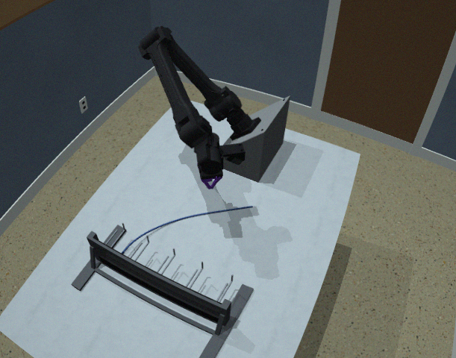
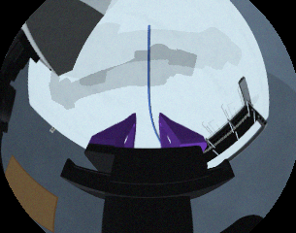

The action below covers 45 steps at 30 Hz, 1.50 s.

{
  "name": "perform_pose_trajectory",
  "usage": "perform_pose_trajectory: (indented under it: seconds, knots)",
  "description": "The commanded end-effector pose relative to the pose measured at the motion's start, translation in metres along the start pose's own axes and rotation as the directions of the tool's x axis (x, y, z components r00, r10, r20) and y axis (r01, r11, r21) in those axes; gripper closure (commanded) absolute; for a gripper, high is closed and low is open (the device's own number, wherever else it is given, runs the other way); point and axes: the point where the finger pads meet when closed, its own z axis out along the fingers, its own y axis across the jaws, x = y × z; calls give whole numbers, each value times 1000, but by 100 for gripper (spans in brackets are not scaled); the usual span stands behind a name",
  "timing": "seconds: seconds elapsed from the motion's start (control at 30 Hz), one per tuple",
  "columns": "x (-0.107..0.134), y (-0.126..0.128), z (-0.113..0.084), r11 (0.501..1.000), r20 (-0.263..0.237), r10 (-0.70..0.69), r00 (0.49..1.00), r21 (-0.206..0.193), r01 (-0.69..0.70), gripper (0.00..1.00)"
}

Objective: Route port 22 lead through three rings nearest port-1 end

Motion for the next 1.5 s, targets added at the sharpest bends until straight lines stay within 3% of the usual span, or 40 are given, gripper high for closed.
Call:
perform_pose_trajectory:
  seconds: [0.0,1.07,1.47]
  knots:
    - [-1,-15,-13,999,-15,-17,1000,47,18,68]
    - [-1,-15,-12,999,-15,-17,1000,45,18,68]
    - [-1,-3,18,1000,-1,-13,1000,5,13,68]
